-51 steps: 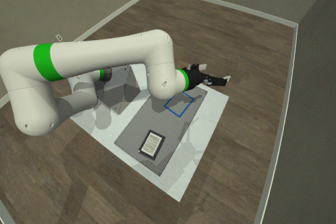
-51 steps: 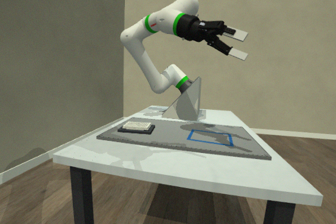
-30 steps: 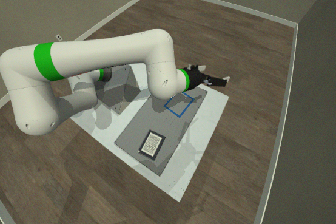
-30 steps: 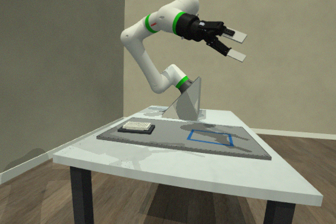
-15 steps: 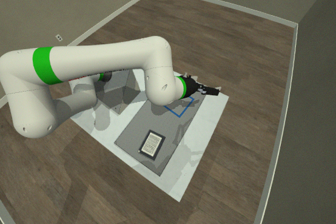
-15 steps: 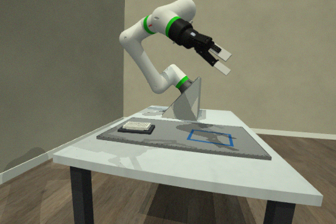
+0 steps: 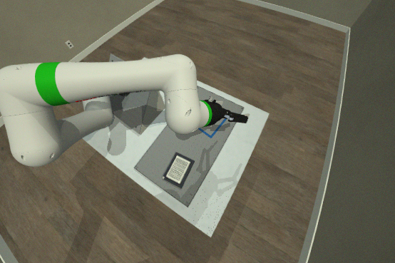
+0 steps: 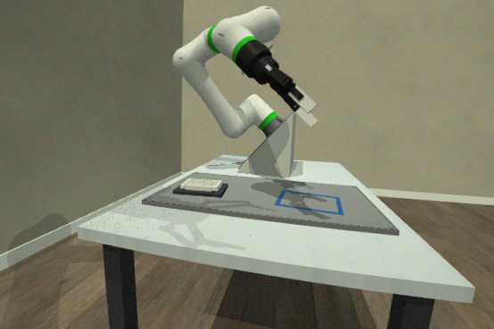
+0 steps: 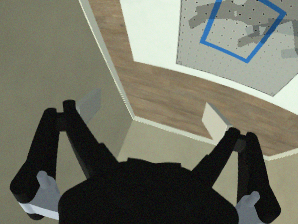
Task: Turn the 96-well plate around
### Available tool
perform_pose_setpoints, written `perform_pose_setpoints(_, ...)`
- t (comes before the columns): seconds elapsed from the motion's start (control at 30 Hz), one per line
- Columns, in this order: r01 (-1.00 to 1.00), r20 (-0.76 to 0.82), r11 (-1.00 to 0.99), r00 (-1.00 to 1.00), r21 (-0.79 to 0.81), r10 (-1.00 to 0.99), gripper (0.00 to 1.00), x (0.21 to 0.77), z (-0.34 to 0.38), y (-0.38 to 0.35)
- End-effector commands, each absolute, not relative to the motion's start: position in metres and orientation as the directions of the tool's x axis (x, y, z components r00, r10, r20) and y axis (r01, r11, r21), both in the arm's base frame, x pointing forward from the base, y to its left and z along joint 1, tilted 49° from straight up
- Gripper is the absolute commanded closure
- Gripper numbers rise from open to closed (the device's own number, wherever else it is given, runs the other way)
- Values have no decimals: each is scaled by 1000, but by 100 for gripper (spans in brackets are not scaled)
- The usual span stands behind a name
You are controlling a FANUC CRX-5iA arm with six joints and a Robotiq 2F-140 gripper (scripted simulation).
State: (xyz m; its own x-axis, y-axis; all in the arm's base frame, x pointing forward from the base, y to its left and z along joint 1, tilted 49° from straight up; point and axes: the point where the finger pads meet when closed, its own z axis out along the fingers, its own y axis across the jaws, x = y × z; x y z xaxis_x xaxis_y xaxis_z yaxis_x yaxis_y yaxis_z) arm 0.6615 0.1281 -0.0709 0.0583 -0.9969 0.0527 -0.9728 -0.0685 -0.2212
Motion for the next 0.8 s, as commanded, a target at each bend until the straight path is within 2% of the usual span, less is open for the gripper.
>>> perform_pose_setpoints(0.0, -975, 82, -76, 60, -208, -995, 0, 660, -69, 121)
perform_pose_setpoints(0.07, -980, 142, -89, 64, -179, -988, 0, 657, -68, 111)
perform_pose_setpoints(0.3, -980, 147, -90, 64, -177, -987, 0, 647, -63, 78)
perform_pose_setpoints(0.4, -986, 236, -104, 70, -132, -969, 0, 643, -60, 64)
perform_pose_setpoints(0.7, -986, 242, -104, 70, -130, -968, 0, 633, -53, 31)
perform_pose_setpoints(0.77, -989, 300, -109, 75, -100, -951, 0, 630, -50, 22)
